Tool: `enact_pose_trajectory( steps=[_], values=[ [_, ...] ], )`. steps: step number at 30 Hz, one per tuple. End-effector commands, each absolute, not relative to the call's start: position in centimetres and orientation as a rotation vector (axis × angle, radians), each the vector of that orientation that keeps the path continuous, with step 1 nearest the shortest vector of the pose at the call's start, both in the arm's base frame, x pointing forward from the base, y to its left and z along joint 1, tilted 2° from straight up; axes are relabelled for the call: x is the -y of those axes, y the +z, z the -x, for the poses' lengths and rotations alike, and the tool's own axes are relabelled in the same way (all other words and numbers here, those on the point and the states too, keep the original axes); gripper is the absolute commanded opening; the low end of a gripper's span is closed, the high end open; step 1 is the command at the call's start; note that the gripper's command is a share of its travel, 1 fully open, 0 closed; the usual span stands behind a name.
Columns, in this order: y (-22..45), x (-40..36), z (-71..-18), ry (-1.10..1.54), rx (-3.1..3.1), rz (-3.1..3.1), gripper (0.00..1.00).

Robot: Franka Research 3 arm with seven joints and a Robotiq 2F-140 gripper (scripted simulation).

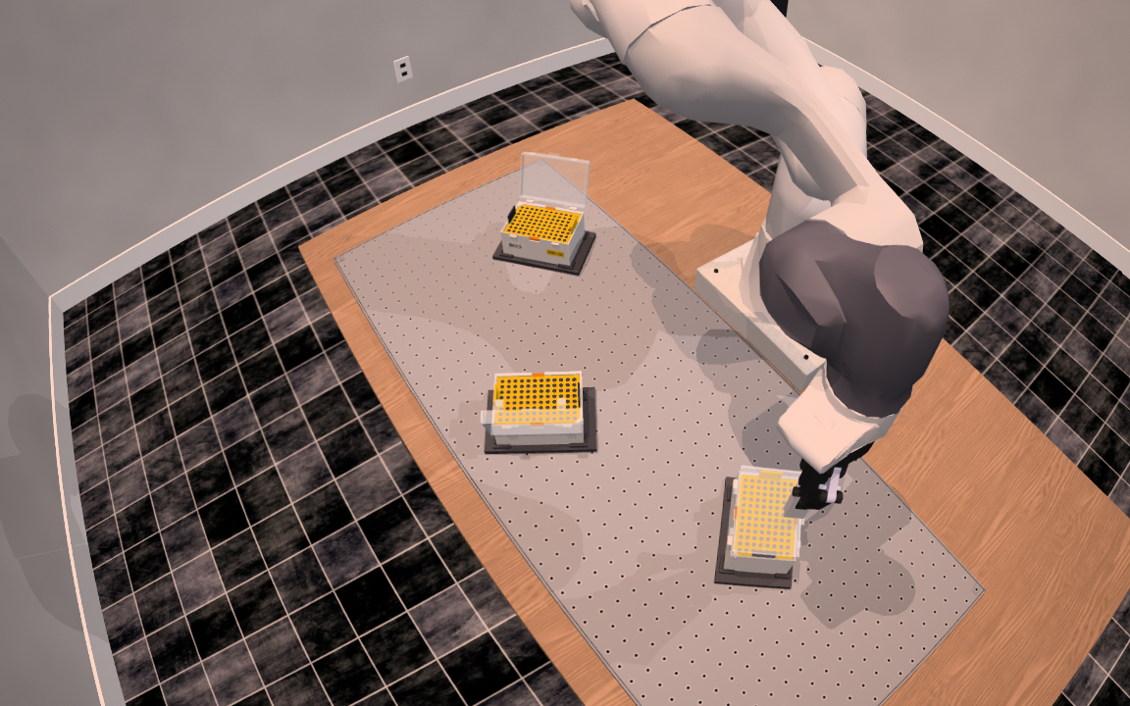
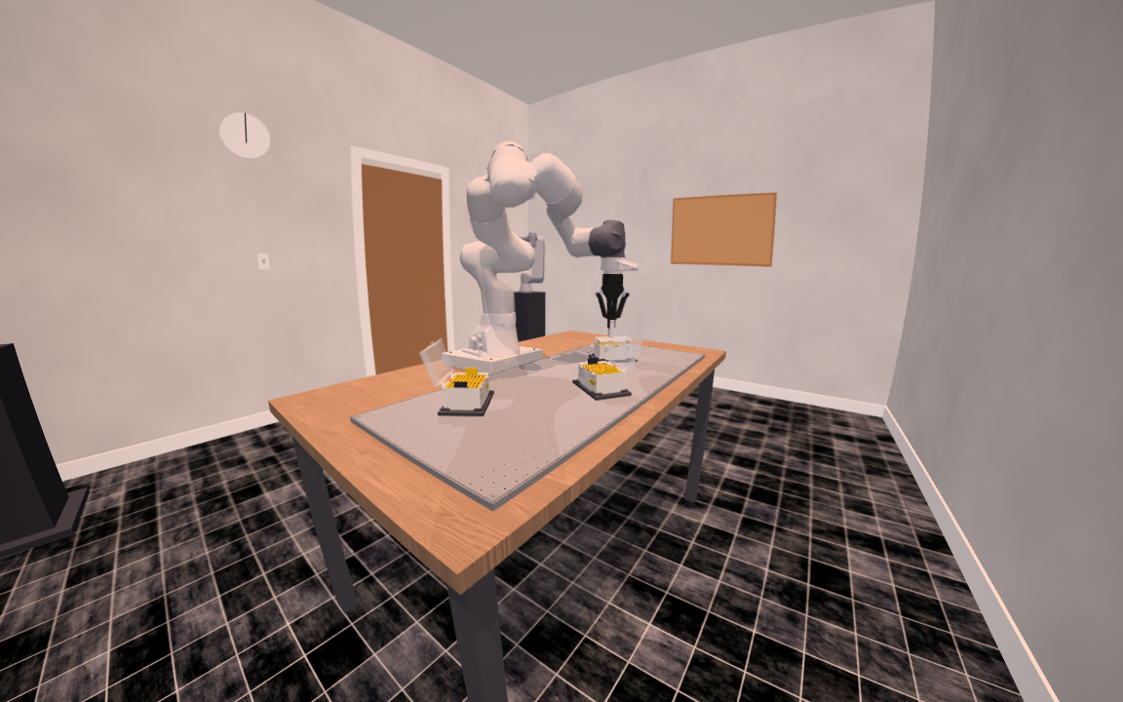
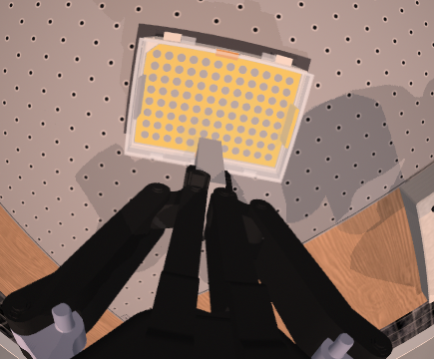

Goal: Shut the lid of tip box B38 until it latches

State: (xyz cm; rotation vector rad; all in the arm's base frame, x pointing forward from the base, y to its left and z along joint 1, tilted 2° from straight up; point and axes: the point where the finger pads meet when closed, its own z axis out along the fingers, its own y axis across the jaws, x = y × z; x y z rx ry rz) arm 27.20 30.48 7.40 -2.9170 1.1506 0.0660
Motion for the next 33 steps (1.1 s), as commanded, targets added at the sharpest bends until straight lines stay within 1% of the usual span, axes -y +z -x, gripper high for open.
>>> enact_pose_trajectory(
  steps=[1,33],
  values=[
    [7.06,-30.45,-27.13,0.067,-1.151,2.917,0.00],
    [7.73,-30.43,-27.16,0.067,-1.151,2.917,0.00]
  ],
)
